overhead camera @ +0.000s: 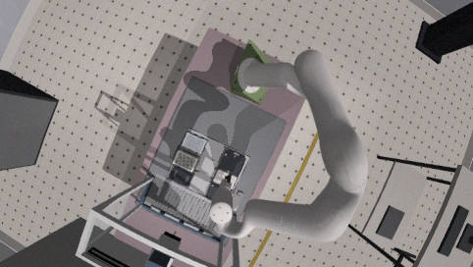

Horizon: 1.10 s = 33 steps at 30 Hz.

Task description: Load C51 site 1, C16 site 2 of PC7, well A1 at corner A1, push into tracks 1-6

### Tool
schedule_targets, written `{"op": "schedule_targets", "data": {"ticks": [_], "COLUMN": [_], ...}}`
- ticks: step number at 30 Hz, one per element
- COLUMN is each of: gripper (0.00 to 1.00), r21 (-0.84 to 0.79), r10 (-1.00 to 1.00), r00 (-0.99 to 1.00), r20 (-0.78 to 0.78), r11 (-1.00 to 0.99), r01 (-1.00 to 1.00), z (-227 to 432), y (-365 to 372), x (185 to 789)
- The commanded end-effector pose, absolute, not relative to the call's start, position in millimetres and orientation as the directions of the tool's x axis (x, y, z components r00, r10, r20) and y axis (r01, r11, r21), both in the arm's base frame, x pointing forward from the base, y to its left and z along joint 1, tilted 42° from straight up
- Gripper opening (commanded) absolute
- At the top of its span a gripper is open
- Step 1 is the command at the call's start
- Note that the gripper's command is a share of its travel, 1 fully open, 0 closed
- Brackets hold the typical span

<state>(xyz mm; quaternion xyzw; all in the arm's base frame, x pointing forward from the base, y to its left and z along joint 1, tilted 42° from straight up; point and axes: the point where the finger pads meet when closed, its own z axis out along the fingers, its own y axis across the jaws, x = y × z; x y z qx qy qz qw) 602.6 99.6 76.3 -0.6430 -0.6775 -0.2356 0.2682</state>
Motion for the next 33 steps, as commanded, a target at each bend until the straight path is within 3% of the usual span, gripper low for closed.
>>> {"op": "schedule_targets", "data": {"ticks": [1, 16, 33], "gripper": [1.00, 1.00, 1.00], "r21": [-0.024, -0.024, -0.034], "r10": [0.745, 0.745, 0.746], "r00": [-0.030, -0.030, -0.014], "r20": [0.666, 0.666, 0.666], "r11": [0.061, 0.061, 0.049], "r01": [0.998, 0.998, 0.998], "z": [83, 84, 42], "y": [93, 92, 31], "x": [604, 604, 603]}}
